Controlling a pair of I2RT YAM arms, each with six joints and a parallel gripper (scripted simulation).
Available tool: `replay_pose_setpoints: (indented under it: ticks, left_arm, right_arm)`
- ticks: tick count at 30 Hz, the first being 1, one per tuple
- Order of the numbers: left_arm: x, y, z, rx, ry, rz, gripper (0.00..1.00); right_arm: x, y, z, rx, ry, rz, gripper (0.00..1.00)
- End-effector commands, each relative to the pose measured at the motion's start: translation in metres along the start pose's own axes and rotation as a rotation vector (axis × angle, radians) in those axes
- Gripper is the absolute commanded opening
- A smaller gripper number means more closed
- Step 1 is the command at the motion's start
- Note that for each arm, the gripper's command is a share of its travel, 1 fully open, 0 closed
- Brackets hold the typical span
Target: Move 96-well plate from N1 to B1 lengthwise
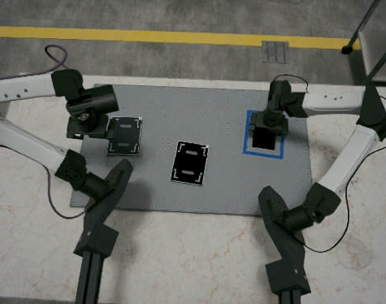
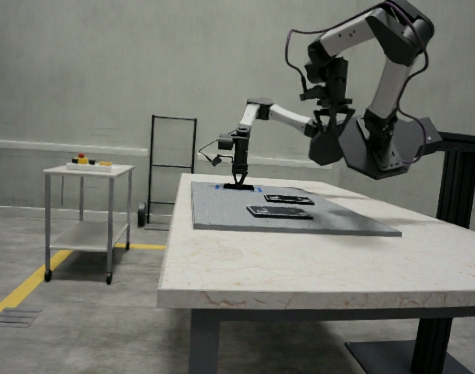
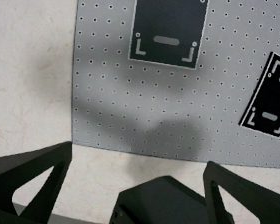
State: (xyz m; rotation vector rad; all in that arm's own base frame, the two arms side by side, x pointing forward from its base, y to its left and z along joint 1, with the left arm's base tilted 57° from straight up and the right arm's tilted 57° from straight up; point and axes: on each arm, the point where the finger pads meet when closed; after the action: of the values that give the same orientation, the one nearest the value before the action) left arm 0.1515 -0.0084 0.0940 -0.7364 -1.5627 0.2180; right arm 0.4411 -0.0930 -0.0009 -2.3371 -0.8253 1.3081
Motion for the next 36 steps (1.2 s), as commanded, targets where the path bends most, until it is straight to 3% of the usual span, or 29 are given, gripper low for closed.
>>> replay_pose_setpoints:
  ticks: [1,14,29,32,36]
  left_arm:
    - [0.0,-0.001,0.001,0.001,0.002,-0.001,1.0]
    - [0.0,-0.001,0.001,0.001,0.002,-0.001,1.0]
    - [0.0,-0.001,0.001,0.001,0.002,-0.001,1.0]
    - [0.0,-0.001,0.001,0.001,0.002,-0.001,1.0]
    - [0.0,-0.001,0.001,0.001,0.002,-0.001,1.0]
  right_arm:
    - [0.003,-0.016,-0.001,-0.02,-0.013,-0.008,1.0]
    - [0.003,-0.024,-0.003,-0.023,-0.009,-0.009,1.0]
    - [0.002,-0.065,-0.008,-0.031,0.003,-0.012,1.0]
    - [0.01,-0.06,0.003,-0.012,-0.029,-0.004,1.0]
    - [0.002,-0.078,-0.007,-0.031,0.003,-0.012,1.0]
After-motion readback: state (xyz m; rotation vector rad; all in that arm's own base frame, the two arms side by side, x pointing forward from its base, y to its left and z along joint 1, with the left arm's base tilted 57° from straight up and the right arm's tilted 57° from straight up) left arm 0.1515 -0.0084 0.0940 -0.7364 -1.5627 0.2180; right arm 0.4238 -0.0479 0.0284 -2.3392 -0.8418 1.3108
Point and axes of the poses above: on each arm, the point where the finger pads meet when closed, its own y axis out along the fingers, its own x axis across the jaws, z = x × y, and after that the axes turned 11 degrees about y, right-handed
